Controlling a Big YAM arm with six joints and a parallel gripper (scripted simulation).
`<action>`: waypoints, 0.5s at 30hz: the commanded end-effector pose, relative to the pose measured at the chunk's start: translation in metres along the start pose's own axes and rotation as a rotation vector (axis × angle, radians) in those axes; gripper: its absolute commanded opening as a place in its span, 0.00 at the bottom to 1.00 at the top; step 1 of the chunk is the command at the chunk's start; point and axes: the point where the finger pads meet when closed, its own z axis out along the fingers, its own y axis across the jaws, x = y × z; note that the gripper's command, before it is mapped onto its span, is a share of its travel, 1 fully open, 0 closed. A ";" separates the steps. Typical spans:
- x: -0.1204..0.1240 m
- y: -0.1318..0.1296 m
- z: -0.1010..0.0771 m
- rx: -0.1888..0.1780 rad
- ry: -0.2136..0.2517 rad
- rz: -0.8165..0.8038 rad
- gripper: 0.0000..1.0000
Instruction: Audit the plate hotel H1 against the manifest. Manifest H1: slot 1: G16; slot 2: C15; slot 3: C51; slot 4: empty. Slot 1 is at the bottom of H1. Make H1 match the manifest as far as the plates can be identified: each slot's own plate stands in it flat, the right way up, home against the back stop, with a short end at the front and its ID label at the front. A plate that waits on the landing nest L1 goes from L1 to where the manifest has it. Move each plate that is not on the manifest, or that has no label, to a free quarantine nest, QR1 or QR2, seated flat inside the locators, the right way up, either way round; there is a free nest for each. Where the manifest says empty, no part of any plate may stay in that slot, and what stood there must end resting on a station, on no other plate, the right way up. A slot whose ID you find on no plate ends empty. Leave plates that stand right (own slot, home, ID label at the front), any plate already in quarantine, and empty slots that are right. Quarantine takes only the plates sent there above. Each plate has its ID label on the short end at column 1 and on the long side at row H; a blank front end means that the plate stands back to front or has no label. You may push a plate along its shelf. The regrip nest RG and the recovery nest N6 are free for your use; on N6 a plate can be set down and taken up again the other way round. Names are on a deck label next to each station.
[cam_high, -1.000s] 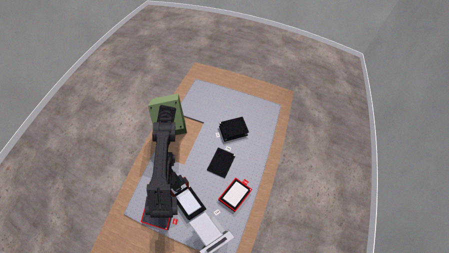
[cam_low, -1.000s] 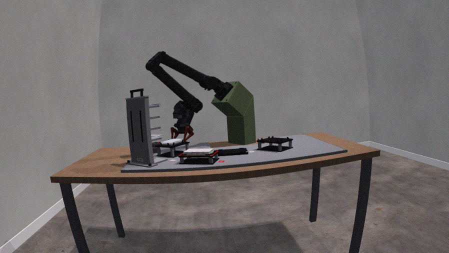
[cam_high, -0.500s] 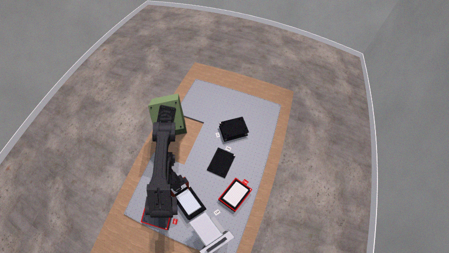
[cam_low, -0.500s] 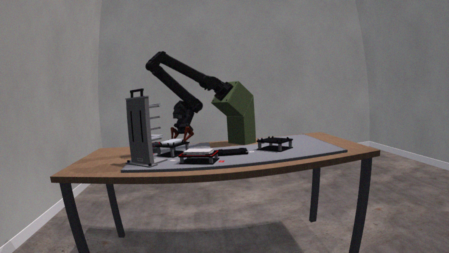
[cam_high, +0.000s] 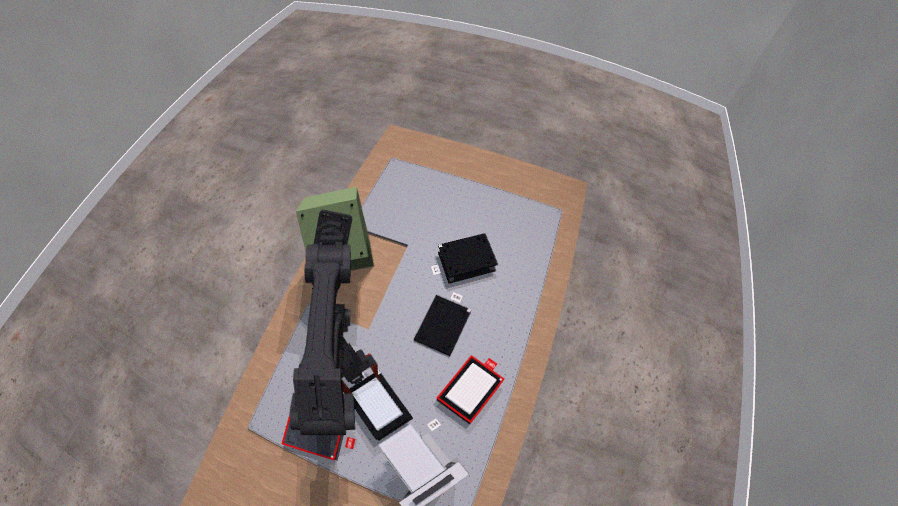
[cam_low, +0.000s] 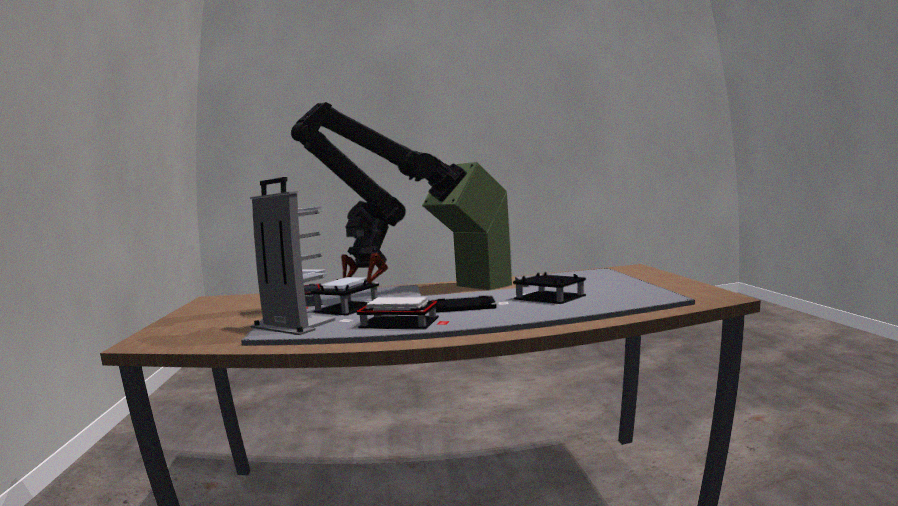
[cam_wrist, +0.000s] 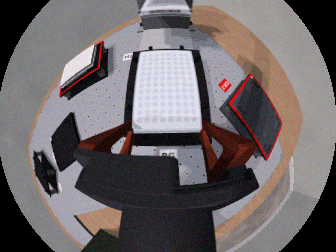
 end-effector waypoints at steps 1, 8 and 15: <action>0.010 0.008 0.007 -0.022 0.016 0.009 0.86; 0.010 0.008 0.007 -0.020 0.016 0.022 0.93; 0.010 0.008 0.007 -0.020 0.016 0.022 0.93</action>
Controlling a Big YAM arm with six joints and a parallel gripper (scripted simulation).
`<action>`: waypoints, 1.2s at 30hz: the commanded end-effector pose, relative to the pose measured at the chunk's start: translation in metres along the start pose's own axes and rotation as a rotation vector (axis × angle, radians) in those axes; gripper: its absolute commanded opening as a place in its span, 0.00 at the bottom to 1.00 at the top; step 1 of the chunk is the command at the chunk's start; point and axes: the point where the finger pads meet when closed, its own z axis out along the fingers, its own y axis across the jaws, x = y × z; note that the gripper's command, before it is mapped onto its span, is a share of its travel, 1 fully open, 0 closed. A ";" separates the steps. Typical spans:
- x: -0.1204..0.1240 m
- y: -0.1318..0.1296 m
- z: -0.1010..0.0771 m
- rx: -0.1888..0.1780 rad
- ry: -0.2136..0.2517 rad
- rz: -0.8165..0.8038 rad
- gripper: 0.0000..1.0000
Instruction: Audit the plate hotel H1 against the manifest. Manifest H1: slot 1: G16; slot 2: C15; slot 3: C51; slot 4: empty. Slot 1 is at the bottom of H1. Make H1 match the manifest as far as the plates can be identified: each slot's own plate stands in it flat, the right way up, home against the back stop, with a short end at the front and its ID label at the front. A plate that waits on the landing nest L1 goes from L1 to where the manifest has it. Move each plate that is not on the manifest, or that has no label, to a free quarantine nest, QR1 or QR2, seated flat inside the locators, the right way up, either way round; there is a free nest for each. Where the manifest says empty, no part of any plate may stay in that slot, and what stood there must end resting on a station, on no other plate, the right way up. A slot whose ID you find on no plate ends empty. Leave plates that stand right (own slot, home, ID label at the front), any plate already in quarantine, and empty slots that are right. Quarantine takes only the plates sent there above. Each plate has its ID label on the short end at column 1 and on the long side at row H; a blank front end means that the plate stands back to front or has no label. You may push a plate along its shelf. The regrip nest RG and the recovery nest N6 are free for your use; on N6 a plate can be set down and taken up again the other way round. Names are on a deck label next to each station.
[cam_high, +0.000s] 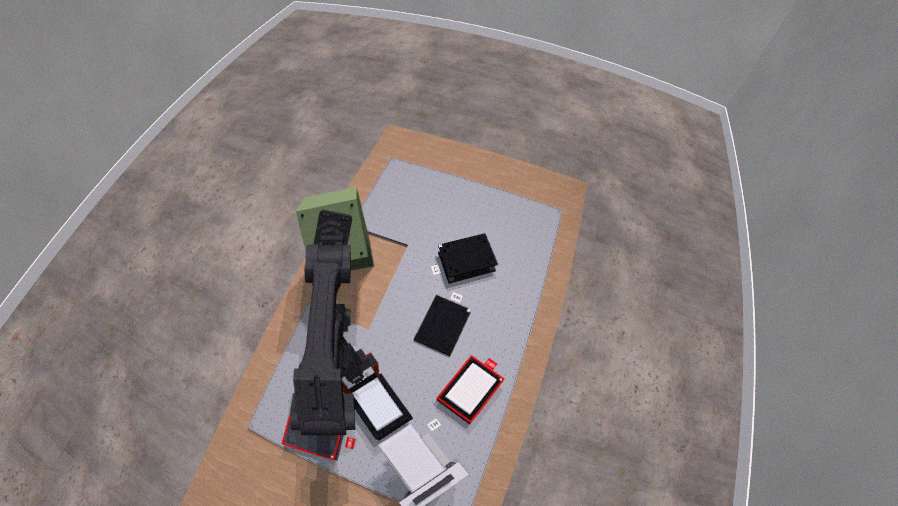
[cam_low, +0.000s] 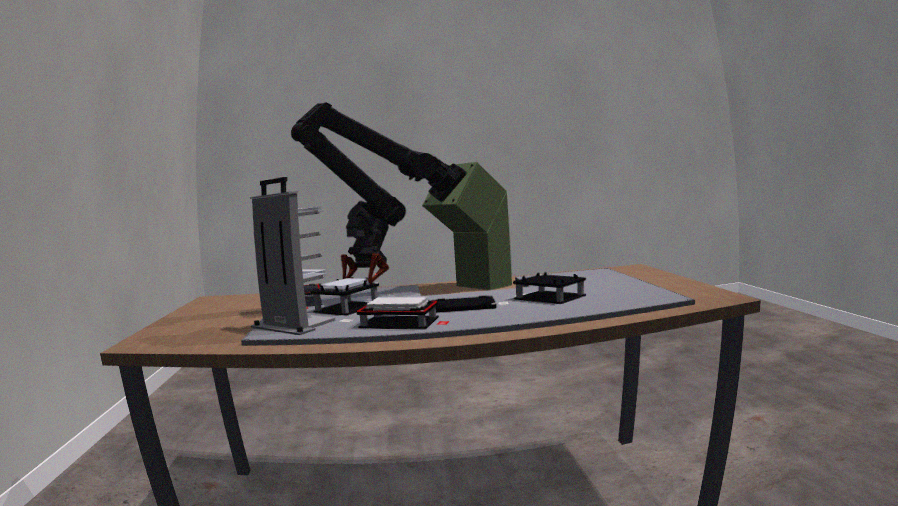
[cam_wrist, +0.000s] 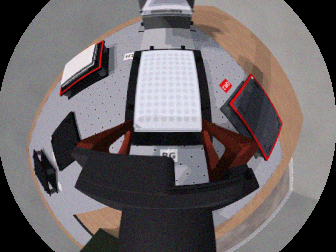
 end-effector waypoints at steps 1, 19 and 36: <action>0.010 0.007 0.007 -0.017 0.015 0.028 0.93; 0.010 0.007 0.007 -0.017 0.015 0.028 0.93; 0.010 0.006 0.007 -0.016 0.015 0.028 1.00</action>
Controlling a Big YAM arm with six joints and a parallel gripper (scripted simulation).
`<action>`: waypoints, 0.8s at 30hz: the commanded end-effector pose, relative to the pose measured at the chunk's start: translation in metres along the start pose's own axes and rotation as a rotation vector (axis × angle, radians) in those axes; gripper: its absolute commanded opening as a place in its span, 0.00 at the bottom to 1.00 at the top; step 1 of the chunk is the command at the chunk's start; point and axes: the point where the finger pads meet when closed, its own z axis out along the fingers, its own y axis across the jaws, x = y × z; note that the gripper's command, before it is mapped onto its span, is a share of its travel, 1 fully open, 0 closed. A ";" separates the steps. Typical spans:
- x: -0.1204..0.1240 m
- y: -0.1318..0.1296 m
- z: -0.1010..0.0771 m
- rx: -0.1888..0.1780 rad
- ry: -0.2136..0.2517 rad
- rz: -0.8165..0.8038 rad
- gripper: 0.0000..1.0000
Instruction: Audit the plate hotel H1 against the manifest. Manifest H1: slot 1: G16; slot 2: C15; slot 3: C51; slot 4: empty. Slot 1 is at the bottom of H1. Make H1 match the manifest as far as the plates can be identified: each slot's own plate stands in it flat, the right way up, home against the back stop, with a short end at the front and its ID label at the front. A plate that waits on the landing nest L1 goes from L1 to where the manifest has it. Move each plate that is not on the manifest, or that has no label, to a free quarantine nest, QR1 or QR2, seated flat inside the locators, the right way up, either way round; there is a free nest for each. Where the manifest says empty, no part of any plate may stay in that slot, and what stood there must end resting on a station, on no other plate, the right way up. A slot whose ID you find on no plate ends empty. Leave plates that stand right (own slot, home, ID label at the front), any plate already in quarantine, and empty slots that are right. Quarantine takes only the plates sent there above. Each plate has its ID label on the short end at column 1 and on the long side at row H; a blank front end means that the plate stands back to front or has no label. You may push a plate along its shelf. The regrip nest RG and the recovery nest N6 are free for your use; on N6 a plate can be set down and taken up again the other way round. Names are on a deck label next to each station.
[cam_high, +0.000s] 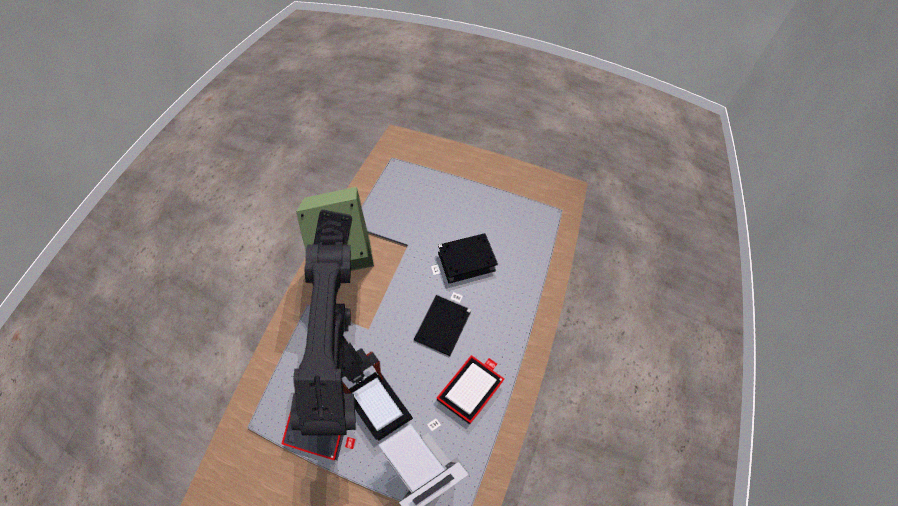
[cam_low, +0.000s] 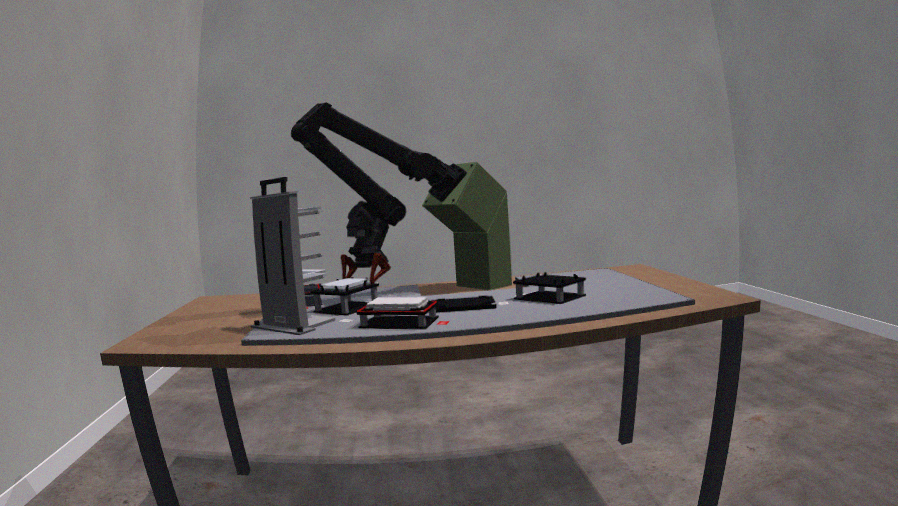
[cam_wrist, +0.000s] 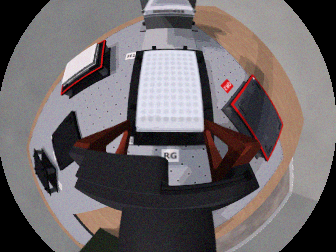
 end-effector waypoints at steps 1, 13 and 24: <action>0.010 0.004 0.007 -0.008 0.015 0.030 1.00; 0.010 0.004 0.007 -0.008 0.015 0.030 1.00; 0.008 -0.001 0.003 0.003 0.015 0.028 1.00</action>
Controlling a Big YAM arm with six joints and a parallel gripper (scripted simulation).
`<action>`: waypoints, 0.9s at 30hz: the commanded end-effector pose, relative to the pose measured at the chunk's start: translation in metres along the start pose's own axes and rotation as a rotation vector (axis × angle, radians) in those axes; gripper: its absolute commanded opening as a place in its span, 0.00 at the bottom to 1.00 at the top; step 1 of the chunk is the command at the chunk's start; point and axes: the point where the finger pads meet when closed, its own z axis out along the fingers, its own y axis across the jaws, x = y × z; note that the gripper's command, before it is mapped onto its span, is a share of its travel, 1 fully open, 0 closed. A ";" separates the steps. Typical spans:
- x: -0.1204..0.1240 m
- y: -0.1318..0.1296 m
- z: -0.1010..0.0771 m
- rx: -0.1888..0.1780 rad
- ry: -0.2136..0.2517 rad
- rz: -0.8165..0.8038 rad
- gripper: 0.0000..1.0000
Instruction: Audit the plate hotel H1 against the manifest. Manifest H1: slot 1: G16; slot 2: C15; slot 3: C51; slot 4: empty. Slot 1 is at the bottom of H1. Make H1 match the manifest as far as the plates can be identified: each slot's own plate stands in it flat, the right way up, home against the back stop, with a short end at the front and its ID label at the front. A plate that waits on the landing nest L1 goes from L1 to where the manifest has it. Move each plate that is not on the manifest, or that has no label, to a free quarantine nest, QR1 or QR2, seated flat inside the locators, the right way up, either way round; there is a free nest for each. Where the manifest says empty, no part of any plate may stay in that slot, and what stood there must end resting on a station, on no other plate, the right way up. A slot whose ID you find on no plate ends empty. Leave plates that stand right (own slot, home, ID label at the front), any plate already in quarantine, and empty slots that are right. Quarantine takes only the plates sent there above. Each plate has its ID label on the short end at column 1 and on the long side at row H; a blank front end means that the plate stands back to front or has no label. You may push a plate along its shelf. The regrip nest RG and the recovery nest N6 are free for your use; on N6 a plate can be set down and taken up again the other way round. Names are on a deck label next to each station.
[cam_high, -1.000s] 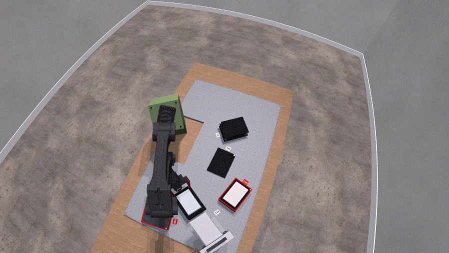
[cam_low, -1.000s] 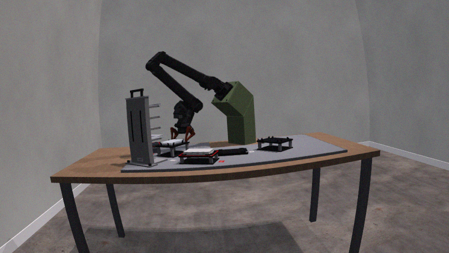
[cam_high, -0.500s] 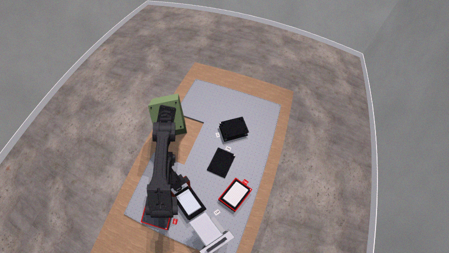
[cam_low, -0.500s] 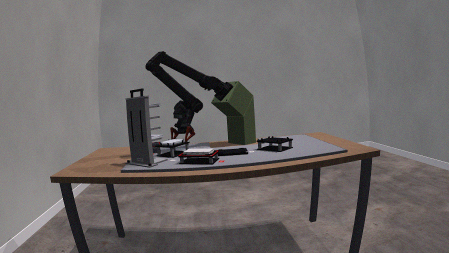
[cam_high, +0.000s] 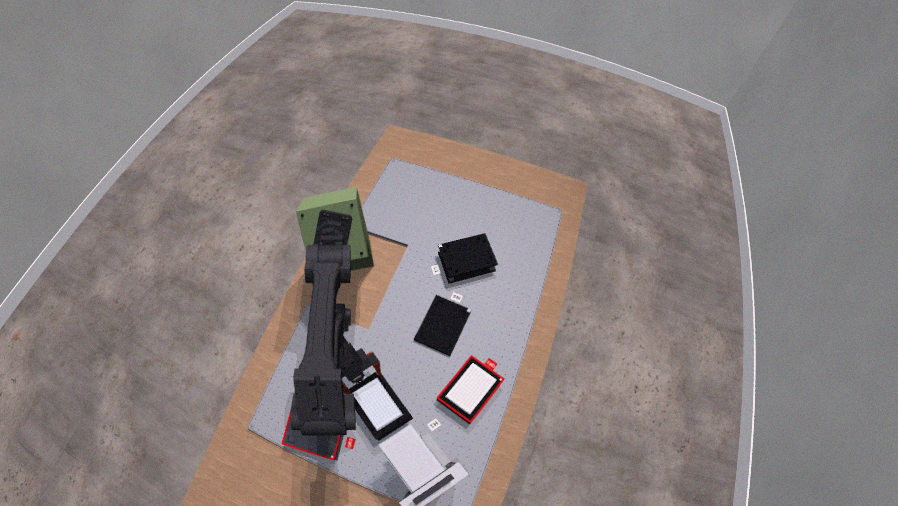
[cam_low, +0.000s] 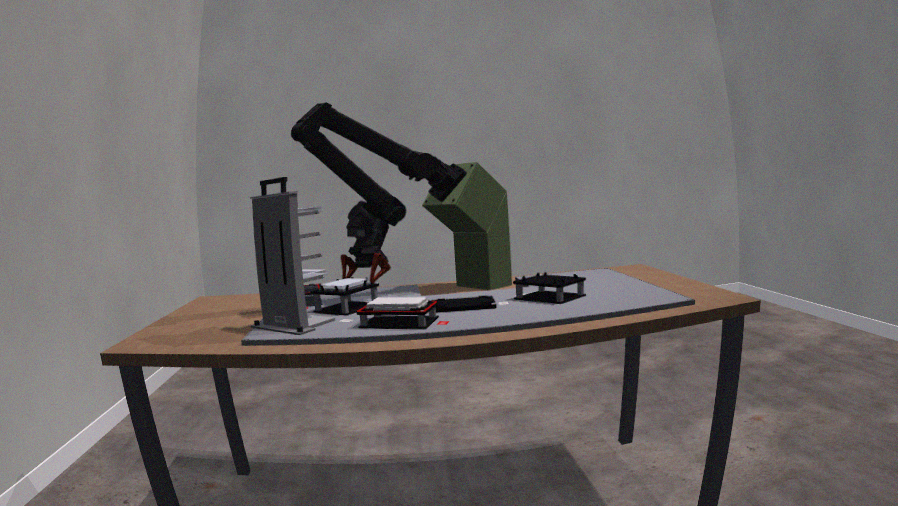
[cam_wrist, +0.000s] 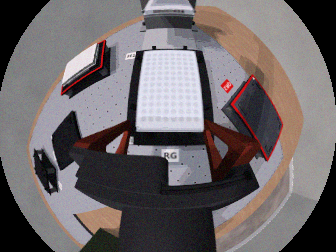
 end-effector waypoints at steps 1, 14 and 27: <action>0.007 -0.003 0.001 0.009 0.015 0.027 1.00; -0.013 0.000 -0.027 0.015 -0.002 0.018 1.00; -0.027 0.000 -0.041 0.019 -0.017 0.010 1.00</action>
